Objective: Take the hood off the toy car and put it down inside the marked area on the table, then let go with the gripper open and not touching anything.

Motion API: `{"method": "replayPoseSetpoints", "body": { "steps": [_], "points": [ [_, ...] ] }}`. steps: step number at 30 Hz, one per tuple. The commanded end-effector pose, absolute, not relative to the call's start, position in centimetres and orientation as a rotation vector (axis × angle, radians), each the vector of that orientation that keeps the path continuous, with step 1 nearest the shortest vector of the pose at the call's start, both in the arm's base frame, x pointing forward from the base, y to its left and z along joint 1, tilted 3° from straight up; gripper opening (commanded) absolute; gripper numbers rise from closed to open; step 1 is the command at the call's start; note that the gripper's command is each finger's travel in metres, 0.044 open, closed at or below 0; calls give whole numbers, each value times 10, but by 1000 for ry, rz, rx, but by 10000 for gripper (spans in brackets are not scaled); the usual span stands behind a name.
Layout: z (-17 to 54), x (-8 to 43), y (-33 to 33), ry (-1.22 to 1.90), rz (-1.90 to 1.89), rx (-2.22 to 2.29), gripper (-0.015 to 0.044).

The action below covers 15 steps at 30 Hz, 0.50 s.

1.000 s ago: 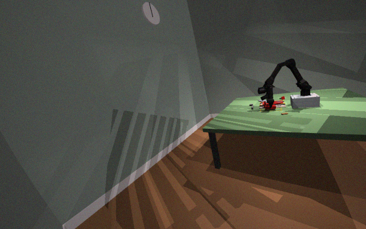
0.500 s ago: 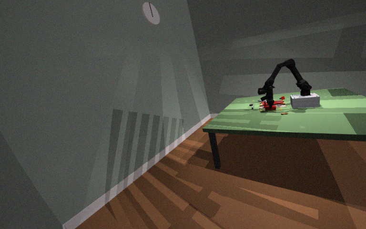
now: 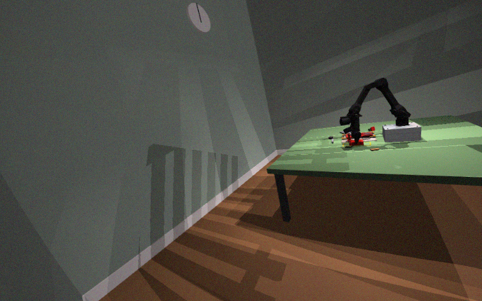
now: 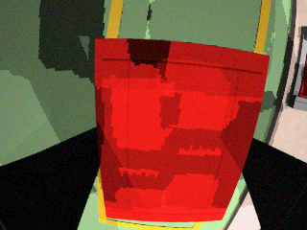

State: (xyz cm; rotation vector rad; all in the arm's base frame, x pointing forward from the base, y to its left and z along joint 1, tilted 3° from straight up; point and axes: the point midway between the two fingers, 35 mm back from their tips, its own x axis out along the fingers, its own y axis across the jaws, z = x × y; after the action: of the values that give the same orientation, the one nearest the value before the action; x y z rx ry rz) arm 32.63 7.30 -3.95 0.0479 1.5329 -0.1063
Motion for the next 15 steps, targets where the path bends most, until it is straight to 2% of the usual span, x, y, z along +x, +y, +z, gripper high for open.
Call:
{"method": "replayPoseSetpoints", "body": {
  "steps": [1,3,15],
  "points": [
    [-43,325,73,1539,-105,42,0],
    [-43,325,73,1539,-105,42,0],
    [-41,326,73,1534,-107,48,315]
  ]
}}
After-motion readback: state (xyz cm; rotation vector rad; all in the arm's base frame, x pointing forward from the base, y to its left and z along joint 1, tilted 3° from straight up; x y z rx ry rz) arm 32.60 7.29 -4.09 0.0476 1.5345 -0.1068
